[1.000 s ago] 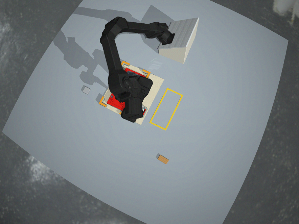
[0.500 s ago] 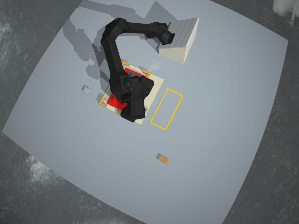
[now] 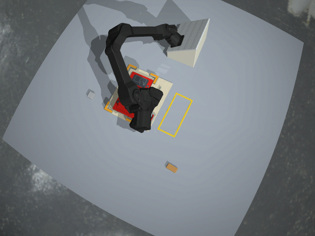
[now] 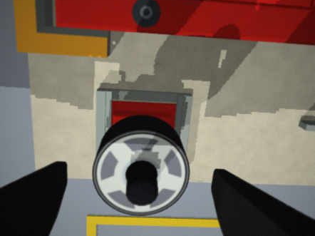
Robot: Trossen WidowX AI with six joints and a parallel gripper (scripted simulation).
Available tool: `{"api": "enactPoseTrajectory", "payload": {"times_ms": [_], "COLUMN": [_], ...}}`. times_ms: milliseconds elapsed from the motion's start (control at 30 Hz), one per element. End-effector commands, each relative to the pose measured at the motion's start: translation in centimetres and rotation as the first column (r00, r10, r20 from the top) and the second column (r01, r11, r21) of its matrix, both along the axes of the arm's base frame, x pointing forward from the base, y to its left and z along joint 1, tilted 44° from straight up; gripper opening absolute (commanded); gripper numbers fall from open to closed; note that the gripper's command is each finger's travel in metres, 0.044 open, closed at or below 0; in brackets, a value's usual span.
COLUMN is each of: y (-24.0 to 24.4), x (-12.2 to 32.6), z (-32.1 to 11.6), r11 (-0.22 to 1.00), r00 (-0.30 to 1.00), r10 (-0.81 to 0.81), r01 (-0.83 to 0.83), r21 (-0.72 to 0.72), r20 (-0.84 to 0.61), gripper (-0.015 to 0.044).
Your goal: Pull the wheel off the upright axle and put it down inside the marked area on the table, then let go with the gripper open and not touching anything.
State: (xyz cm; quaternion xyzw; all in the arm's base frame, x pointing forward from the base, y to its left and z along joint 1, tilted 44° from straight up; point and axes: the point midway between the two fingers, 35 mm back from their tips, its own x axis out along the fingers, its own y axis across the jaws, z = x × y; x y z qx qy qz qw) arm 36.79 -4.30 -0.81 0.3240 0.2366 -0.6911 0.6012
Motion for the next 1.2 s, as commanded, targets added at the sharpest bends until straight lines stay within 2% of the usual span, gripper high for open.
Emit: {"api": "enactPoseTrajectory", "payload": {"times_ms": [0,133,267,533,700,733,1167], "y": [-0.78,-0.78,-0.47,-0.47,-0.42,-0.40,-0.10], "x": [-0.13,-0.13,-0.08,-0.08,-0.07,-0.06,-0.01], "z": [-0.76,-0.76,-0.54,-0.54,-0.49,-0.46,-0.16], "r11": [1.000,1.000,1.000,1.000,1.000,1.000,1.000], "r00": [1.000,1.000,1.000,1.000,1.000,1.000,1.000], "r10": [0.002,0.002,0.001,0.001,0.001,0.001,0.001], "r01": [-0.002,-0.002,-0.001,-0.001,-0.001,-0.001,-0.001], "r21": [-0.005,-0.005,-0.001,-0.001,-0.001,-0.001,-0.001], "r20": [-0.002,-0.002,-0.001,-0.001,-0.001,-0.001,-0.001], "gripper": [0.0300,0.0300,0.0195,0.0142,0.0010,0.0000,0.0000]}}
